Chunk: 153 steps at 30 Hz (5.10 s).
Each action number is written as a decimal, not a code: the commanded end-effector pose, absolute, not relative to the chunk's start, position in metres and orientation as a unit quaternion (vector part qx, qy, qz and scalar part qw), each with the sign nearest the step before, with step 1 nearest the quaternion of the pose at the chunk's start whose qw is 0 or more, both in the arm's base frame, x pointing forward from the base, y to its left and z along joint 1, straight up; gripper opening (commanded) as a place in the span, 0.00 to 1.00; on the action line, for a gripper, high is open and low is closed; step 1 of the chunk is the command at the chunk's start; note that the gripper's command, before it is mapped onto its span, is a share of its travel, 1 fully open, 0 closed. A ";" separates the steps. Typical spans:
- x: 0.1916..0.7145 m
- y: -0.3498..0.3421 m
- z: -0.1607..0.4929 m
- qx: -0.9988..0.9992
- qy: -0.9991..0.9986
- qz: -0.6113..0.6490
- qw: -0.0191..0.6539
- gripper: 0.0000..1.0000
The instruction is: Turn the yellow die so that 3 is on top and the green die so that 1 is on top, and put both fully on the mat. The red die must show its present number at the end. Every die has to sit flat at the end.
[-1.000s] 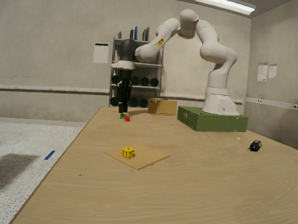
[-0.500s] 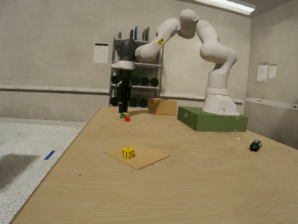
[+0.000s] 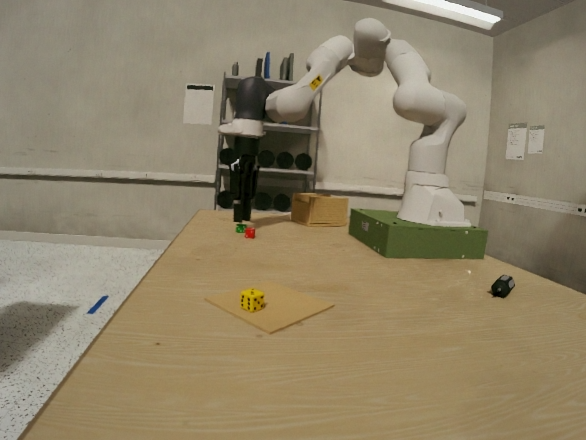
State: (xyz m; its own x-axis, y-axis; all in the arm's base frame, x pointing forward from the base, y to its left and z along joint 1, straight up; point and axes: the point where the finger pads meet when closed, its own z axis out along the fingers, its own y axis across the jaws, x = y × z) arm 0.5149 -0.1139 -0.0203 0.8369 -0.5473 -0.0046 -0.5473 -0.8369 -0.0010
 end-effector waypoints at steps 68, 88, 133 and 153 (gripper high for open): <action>0.514 -0.114 -0.052 -0.958 0.288 0.002 0.001 0.32; 0.514 -0.114 -0.052 -0.958 0.288 0.002 0.001 0.21; 0.515 -0.114 0.048 -0.958 0.288 0.002 0.001 0.21; 0.543 0.081 0.047 -0.946 0.323 0.006 -0.003 0.21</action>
